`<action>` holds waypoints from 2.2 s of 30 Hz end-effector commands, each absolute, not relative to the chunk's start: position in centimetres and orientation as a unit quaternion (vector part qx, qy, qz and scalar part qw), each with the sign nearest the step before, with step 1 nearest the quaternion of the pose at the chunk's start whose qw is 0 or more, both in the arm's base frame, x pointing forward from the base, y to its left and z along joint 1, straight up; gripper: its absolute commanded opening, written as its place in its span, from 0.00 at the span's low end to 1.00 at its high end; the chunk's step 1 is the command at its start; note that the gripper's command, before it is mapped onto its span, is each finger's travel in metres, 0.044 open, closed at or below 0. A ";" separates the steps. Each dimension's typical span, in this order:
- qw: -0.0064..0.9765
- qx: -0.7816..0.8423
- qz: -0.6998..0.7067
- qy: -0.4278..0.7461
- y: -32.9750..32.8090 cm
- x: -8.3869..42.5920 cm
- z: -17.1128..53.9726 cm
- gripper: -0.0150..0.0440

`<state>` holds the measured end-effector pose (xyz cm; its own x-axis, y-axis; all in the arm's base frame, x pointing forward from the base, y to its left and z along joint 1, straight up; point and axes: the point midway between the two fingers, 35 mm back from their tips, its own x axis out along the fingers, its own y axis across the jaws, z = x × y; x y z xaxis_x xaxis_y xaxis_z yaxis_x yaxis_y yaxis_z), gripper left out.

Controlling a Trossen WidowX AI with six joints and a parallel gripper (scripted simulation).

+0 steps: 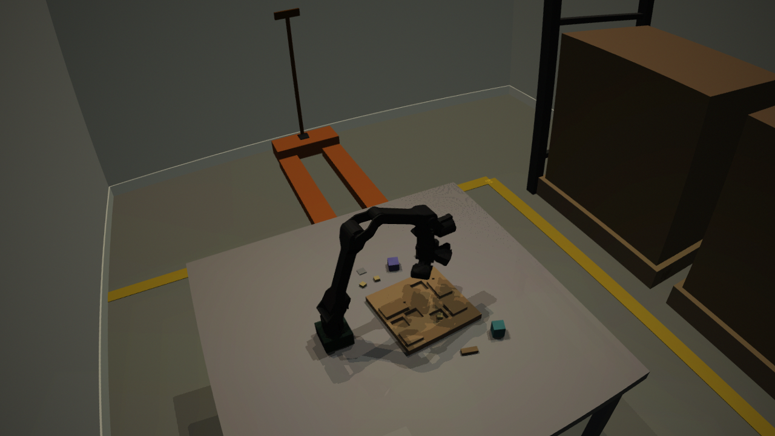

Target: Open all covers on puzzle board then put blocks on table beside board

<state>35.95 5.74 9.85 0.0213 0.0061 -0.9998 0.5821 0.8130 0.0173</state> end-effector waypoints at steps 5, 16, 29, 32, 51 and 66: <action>0.683 0.220 -0.210 0.665 2.6 36.6 10.1 0.39; 0.683 0.219 -0.211 0.664 -1.7 36.9 10.1 0.39; 0.683 0.217 -0.212 0.664 -6.8 36.5 10.1 0.39; 0.683 0.217 -0.213 0.664 -8.0 36.3 10.1 0.39; 0.683 0.215 -0.215 0.664 -15.2 34.2 10.1 0.39; 0.683 0.213 -0.216 0.664 -20.6 31.6 10.0 0.39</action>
